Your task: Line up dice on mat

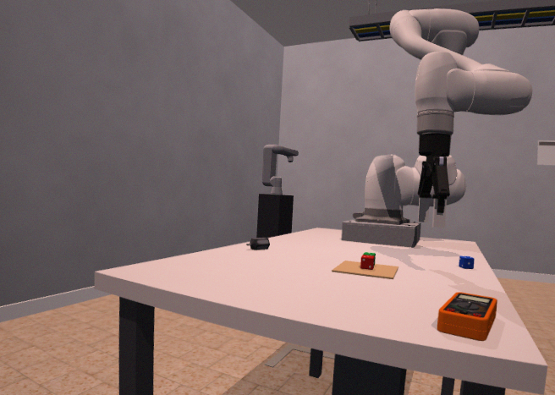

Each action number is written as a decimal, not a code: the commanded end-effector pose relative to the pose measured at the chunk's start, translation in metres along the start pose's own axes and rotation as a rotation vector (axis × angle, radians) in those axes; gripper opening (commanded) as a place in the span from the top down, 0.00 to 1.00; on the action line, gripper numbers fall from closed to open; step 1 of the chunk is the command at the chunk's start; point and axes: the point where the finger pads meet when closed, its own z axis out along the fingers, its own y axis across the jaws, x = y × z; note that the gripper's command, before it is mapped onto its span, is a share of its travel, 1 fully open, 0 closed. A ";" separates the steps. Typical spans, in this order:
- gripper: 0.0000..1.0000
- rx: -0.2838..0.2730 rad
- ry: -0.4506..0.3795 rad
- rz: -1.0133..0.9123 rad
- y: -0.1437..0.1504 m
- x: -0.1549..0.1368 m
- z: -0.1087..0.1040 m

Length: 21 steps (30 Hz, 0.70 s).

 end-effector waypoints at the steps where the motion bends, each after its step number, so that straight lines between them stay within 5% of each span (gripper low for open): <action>1: 0.00 0.010 -0.008 -0.173 0.005 -0.016 -0.001; 21: 0.00 0.012 -0.005 -0.809 0.030 -0.065 0.000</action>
